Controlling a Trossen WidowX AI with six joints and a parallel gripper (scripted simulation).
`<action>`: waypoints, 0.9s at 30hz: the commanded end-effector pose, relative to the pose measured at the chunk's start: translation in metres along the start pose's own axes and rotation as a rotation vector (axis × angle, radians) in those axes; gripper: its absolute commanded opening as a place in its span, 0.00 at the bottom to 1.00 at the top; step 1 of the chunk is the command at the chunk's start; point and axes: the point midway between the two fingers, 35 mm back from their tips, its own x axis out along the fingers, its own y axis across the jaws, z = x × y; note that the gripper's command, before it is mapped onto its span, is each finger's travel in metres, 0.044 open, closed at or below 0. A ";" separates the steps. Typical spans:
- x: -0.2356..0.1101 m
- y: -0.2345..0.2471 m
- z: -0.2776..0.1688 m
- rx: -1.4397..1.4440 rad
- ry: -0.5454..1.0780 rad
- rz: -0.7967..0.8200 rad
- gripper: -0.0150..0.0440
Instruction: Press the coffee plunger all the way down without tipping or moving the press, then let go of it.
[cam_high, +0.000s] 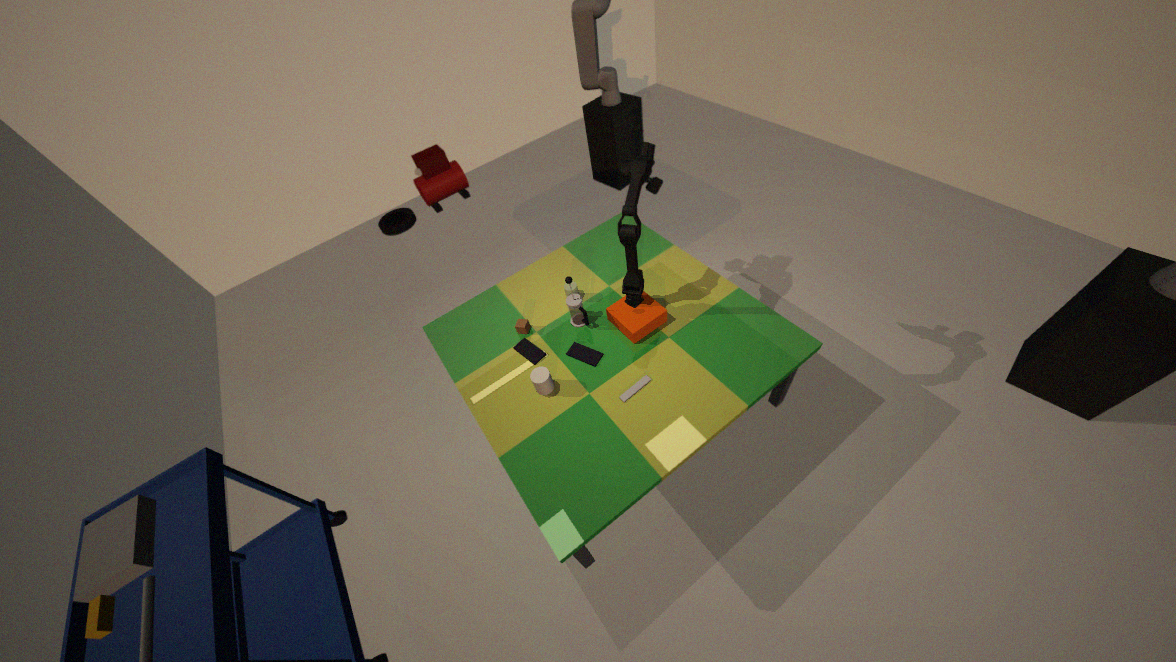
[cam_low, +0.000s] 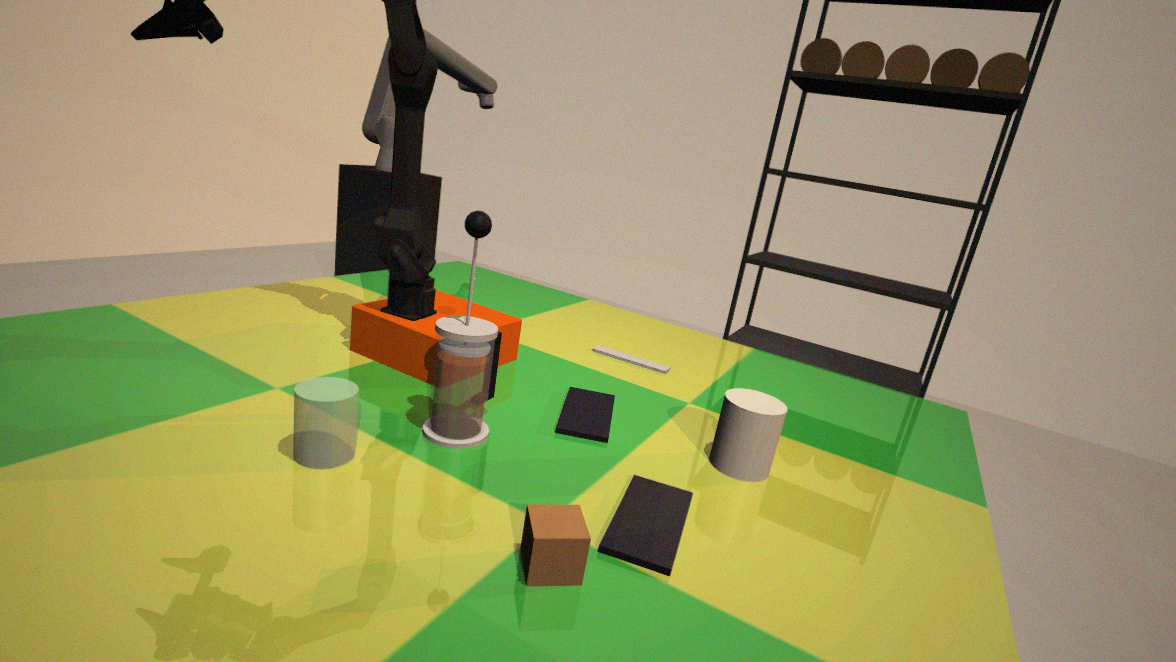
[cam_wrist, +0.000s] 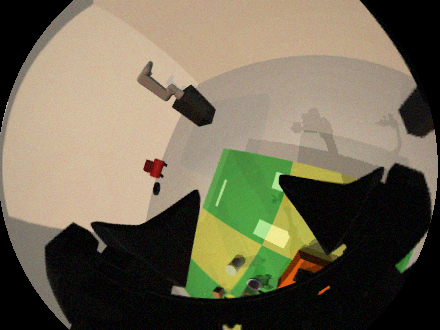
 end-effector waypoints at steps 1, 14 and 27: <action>0.000 0.002 -0.002 -0.007 0.002 0.004 0.98; -0.020 0.114 -0.130 -0.455 0.126 0.262 1.00; -0.093 0.146 -0.290 -0.965 0.216 0.668 1.00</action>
